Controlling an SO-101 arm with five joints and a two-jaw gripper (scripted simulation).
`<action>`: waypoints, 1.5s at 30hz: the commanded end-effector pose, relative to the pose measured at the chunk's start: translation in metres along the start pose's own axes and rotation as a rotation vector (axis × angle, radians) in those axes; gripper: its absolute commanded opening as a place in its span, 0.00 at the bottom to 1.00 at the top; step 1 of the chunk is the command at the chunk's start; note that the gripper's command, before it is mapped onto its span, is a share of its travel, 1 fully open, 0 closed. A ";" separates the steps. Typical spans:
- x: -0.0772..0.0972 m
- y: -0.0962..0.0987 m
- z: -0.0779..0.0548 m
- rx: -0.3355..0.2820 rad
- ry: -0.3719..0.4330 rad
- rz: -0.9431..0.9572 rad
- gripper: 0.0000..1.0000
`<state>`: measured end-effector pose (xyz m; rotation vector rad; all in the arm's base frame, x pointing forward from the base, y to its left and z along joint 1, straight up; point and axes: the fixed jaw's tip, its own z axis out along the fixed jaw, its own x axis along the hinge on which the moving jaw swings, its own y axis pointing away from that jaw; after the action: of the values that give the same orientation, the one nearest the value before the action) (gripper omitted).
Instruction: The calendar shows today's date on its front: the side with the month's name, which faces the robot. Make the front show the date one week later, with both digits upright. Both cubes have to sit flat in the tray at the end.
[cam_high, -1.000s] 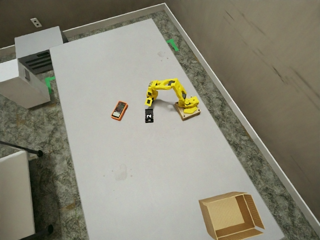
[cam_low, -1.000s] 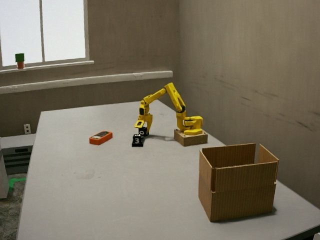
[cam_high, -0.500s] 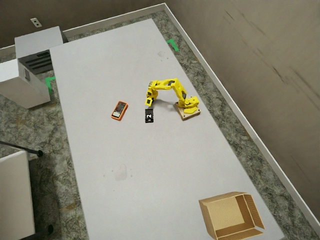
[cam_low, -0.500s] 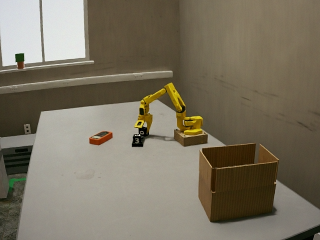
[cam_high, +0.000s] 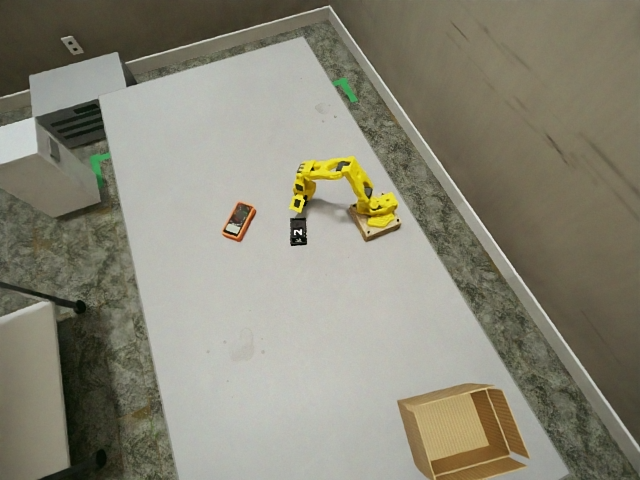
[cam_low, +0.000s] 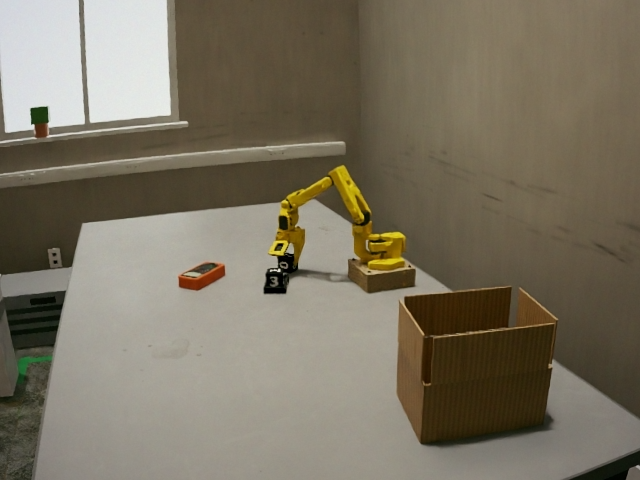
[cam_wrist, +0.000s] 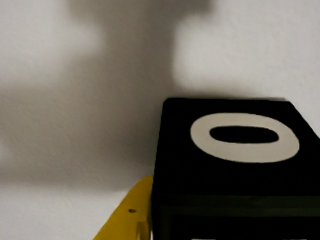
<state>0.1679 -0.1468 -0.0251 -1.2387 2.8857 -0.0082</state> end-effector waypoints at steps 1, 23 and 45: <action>0.002 0.001 0.002 -0.012 -0.001 0.003 0.10; 0.002 0.001 -0.002 -0.012 -0.001 0.003 0.00; 0.002 0.001 -0.048 -0.012 -0.001 0.003 0.00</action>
<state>0.1650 -0.1443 0.0150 -1.2449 2.9000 0.0426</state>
